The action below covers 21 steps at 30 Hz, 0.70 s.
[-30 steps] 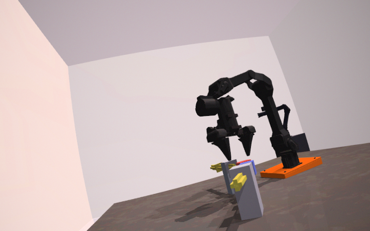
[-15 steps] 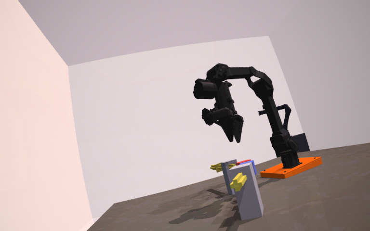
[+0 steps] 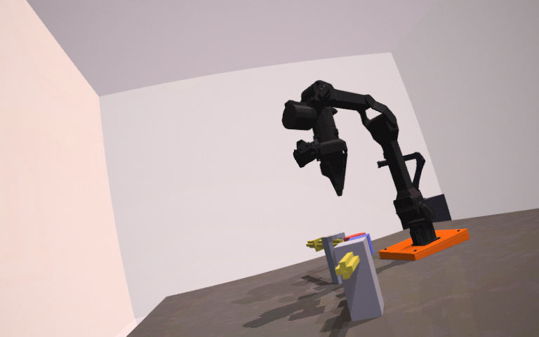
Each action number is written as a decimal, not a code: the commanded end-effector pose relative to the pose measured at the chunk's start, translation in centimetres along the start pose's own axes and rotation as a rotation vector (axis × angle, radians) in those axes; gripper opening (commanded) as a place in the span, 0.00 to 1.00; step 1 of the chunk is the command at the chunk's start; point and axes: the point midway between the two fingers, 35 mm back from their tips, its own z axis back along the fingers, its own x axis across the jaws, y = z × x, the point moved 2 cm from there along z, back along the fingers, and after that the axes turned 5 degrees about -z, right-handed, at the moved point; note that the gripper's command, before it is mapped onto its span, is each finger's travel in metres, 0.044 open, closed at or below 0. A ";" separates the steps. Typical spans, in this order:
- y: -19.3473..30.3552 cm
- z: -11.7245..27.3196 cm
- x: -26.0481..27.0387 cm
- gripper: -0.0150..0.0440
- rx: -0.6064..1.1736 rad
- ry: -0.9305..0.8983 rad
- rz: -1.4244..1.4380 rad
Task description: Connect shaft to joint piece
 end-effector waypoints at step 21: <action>-2.5 -2.8 -4.6 1.00 0.213 -0.079 -0.614</action>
